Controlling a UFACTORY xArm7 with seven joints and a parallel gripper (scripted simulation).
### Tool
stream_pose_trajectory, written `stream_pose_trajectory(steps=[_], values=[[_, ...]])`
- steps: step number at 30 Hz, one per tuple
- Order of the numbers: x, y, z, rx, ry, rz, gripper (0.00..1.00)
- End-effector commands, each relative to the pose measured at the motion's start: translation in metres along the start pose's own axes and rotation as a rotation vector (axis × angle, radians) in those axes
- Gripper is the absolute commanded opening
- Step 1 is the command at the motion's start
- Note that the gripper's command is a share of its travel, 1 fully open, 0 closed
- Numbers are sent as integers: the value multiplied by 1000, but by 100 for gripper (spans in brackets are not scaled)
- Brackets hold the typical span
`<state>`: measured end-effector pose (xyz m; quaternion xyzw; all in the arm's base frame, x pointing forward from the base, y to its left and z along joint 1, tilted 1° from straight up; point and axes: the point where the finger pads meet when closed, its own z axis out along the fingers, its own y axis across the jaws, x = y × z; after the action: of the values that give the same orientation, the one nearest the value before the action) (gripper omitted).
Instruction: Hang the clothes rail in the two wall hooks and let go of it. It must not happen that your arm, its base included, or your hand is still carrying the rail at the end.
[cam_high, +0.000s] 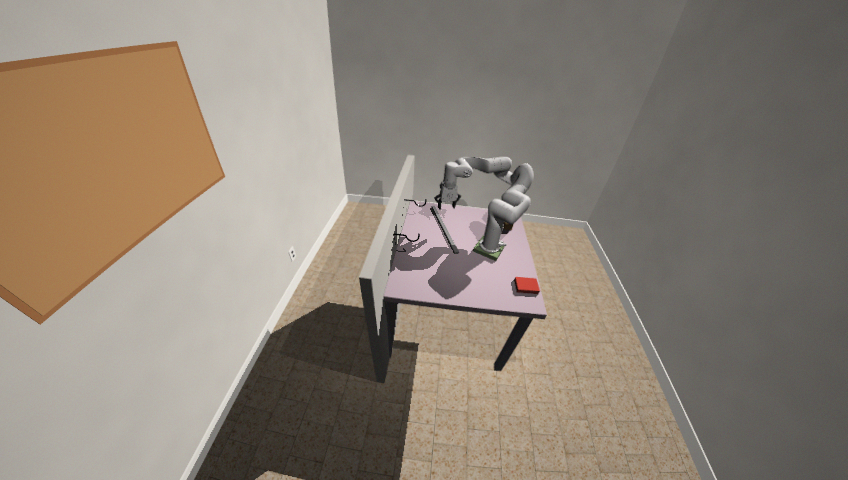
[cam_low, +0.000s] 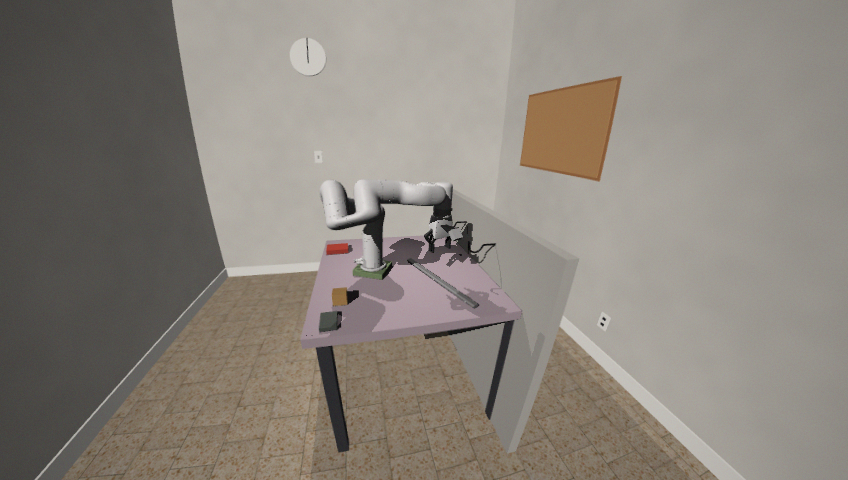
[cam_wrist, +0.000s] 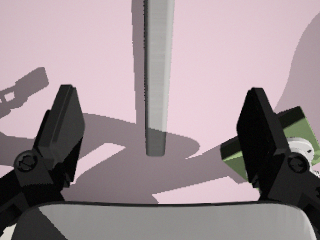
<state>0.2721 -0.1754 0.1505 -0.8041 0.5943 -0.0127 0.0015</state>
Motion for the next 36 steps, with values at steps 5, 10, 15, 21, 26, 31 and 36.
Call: stream_pose_trajectory(steps=[5,10,15,21,26,31,36], values=[[1,-1,10,2,2,0,100],[1,-1,18,2,2,0,100],[1,-1,27,2,2,0,100],[1,-1,33,2,2,0,100],[1,-1,42,2,2,0,100],[1,-1,50,2,2,0,100],[1,-1,58,2,2,0,100]])
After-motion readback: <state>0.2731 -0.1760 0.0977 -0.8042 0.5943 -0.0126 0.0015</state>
